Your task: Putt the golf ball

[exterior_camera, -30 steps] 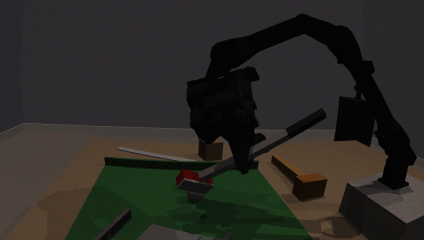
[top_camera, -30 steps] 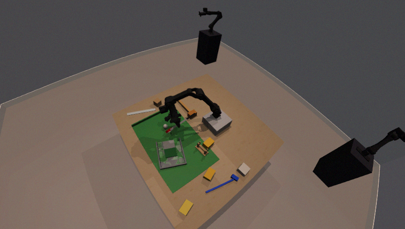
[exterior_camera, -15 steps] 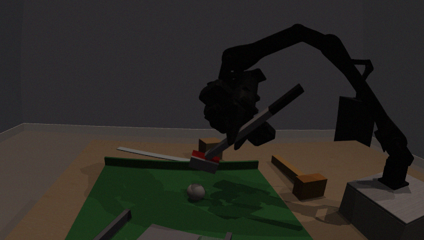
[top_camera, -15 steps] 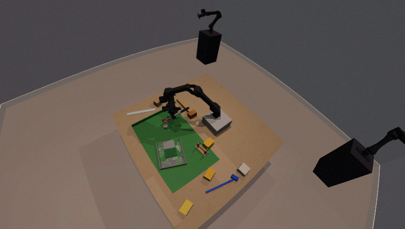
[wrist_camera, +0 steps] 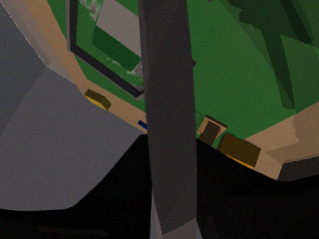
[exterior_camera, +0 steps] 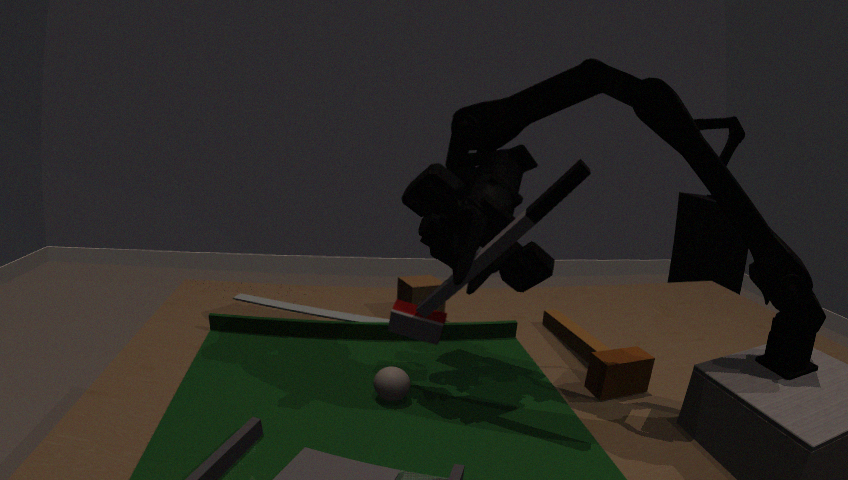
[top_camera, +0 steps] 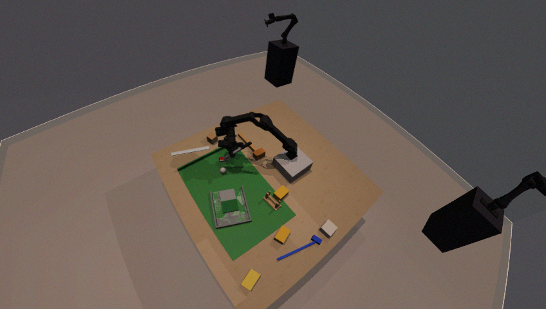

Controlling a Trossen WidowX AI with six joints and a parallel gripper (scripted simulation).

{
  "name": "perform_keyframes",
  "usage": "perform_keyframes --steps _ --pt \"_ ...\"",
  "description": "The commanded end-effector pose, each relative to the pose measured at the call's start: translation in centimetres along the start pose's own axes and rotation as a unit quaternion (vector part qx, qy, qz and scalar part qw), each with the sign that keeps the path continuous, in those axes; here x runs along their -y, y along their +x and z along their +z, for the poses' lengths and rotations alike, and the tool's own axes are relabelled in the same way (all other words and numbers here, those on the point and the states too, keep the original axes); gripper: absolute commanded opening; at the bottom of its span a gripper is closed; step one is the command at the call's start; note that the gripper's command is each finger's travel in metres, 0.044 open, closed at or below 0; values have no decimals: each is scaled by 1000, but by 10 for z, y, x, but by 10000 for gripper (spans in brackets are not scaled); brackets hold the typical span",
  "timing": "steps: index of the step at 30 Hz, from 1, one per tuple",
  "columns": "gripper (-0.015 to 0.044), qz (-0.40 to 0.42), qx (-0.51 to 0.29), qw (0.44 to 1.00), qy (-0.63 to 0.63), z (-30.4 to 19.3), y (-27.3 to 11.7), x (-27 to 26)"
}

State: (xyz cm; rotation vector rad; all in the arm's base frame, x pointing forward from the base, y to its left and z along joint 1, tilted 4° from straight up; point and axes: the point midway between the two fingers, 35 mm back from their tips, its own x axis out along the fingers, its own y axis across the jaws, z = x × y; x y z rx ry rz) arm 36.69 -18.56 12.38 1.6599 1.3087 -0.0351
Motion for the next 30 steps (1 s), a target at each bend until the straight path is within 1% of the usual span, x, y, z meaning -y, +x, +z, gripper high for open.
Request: perform_keyframes --steps 1,30 --pt "0 3 -7 1000 19 13 4 11" --pt "0 3 -12 999 30 43 18 39"
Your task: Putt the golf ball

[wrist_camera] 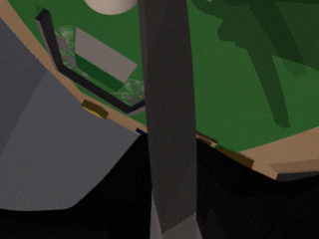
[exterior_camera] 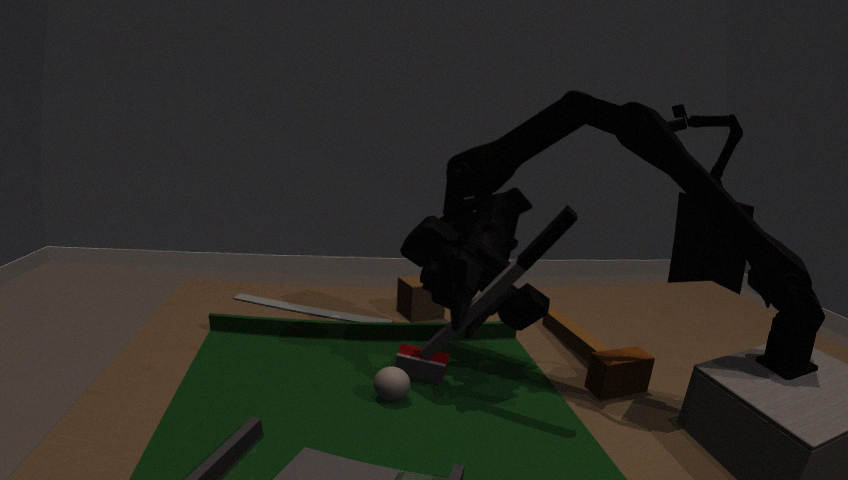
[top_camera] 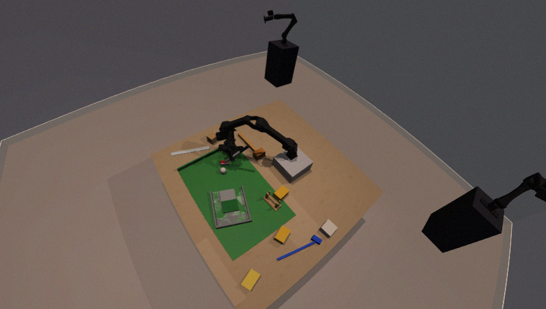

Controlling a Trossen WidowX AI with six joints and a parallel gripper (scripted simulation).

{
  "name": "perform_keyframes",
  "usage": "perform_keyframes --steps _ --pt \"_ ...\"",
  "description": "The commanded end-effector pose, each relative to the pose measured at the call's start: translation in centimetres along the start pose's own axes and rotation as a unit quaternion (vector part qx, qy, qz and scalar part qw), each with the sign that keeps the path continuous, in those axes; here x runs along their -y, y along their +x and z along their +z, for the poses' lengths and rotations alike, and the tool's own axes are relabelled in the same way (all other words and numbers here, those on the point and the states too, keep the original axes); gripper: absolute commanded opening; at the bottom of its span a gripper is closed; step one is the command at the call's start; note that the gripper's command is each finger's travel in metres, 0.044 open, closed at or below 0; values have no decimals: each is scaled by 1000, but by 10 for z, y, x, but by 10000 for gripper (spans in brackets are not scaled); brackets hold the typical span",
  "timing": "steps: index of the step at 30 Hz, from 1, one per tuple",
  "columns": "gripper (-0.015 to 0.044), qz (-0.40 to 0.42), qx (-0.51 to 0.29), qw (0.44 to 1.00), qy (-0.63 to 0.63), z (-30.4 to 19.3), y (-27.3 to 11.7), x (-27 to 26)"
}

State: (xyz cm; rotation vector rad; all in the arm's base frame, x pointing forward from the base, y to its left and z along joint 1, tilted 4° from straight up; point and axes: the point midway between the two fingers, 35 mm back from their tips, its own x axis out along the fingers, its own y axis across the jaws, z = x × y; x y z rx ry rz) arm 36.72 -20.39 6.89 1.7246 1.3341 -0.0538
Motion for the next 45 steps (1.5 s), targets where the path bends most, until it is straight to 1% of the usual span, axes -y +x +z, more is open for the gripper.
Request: perform_keyframes --steps 1,10,19,26,28,30,36,38,45 --pt "0 0 0 1000 0 0 0 0" --pt "0 0 1 1000 1 1 -1 0" --pt "0 7 16 1000 22 15 -25 12" --pt "0 7 15 1000 23 14 -20 11" --pt "0 5 16 1000 20 9 -5 3" --pt "0 3 15 1000 15 -1 20 -7" --pt "0 3 0 1000 -1 -42 88 -29" --pt "0 3 -3 1000 -3 -48 96 -31" --pt "0 3 -3 1000 -3 -56 92 -38"
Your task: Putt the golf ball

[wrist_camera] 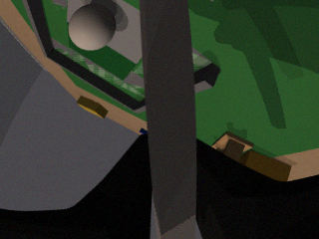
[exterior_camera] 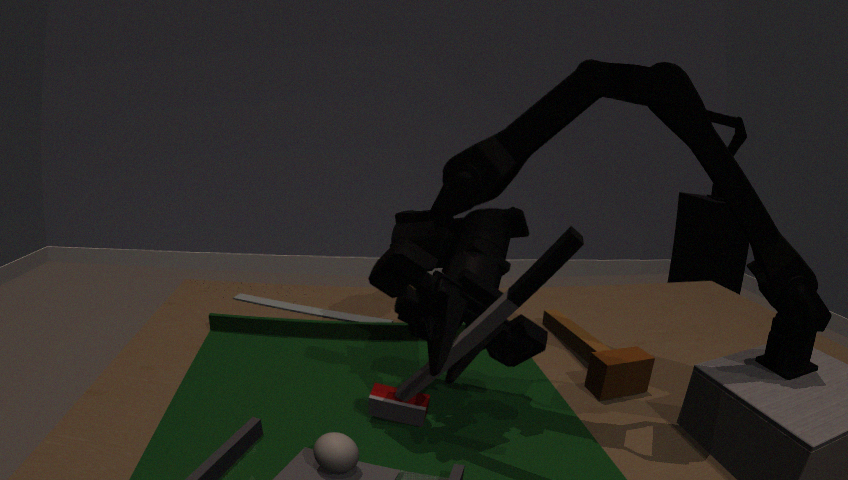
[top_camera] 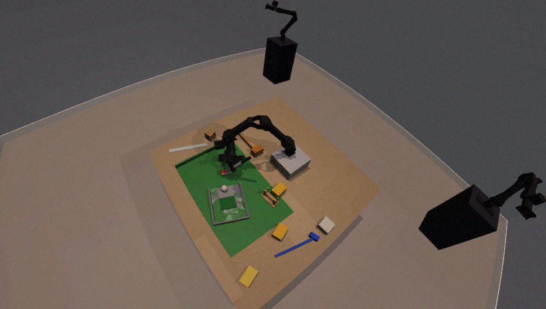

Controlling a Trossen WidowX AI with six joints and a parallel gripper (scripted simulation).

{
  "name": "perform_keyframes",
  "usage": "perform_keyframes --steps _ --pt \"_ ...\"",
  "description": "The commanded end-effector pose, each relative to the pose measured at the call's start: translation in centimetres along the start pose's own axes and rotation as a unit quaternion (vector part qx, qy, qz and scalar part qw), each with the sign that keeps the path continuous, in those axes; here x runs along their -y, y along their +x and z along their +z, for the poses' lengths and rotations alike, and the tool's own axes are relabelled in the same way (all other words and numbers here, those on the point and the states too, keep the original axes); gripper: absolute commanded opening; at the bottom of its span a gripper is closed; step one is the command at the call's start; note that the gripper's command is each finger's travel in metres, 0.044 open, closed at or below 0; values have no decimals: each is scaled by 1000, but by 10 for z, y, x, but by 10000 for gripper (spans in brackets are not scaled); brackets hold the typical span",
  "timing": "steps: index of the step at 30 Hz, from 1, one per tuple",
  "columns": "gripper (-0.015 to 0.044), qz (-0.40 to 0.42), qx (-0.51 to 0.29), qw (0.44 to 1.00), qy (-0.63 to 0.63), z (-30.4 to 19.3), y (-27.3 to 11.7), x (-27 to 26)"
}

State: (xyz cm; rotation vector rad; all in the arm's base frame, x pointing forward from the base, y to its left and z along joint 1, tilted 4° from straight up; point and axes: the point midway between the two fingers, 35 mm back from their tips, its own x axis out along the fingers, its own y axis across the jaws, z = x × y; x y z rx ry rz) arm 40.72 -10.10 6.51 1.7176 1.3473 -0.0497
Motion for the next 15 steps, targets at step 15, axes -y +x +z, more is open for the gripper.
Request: perform_keyframes --steps 15 --pt "0 7 2 1000 -6 -41 -15 -34"
